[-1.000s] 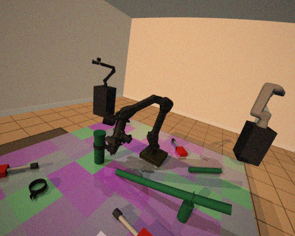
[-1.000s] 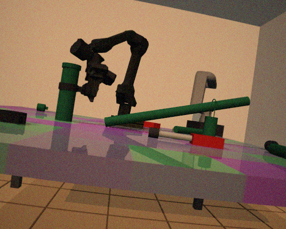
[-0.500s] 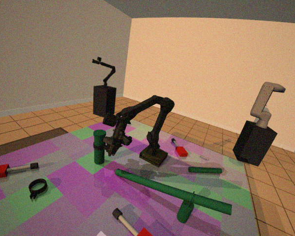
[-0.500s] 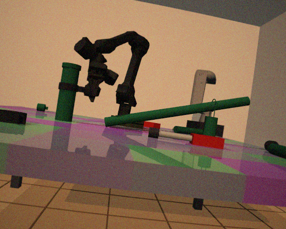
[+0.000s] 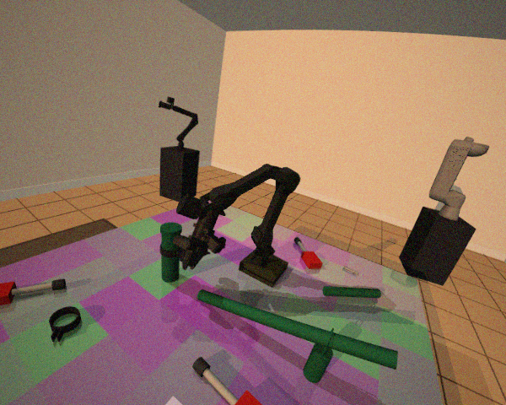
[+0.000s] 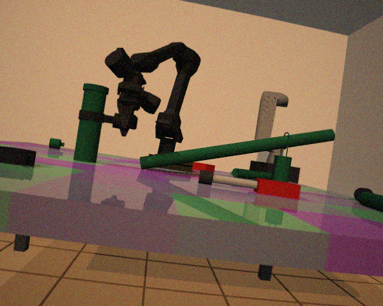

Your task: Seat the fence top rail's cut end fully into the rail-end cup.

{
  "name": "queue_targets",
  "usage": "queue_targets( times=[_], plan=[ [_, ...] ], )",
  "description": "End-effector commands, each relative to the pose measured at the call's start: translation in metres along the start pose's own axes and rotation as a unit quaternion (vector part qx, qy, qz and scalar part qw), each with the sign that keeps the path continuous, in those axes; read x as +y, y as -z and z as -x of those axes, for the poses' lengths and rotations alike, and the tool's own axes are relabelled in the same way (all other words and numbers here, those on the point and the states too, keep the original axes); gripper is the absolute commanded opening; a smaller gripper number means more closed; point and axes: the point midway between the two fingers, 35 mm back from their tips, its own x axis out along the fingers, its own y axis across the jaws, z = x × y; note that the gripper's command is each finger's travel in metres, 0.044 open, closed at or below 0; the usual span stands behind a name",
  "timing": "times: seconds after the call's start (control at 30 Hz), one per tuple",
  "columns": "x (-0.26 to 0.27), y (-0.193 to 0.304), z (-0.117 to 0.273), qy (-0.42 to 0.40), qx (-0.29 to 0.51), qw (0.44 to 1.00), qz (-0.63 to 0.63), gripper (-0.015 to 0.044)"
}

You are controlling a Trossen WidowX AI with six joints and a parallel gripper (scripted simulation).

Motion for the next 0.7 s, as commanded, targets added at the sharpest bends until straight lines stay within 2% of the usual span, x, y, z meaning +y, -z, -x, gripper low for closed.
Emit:
queue_targets(
  times=[0.0, 0.67],
  plan=[
    [-0.0027, 0.0003, -0.0013, 0.000, 0.012, 1.000, -0.013, 0.0000],
    [-0.0081, 0.0006, -0.0043, 0.000, 0.028, 0.999, -0.042, 0.0000]
  ],
)
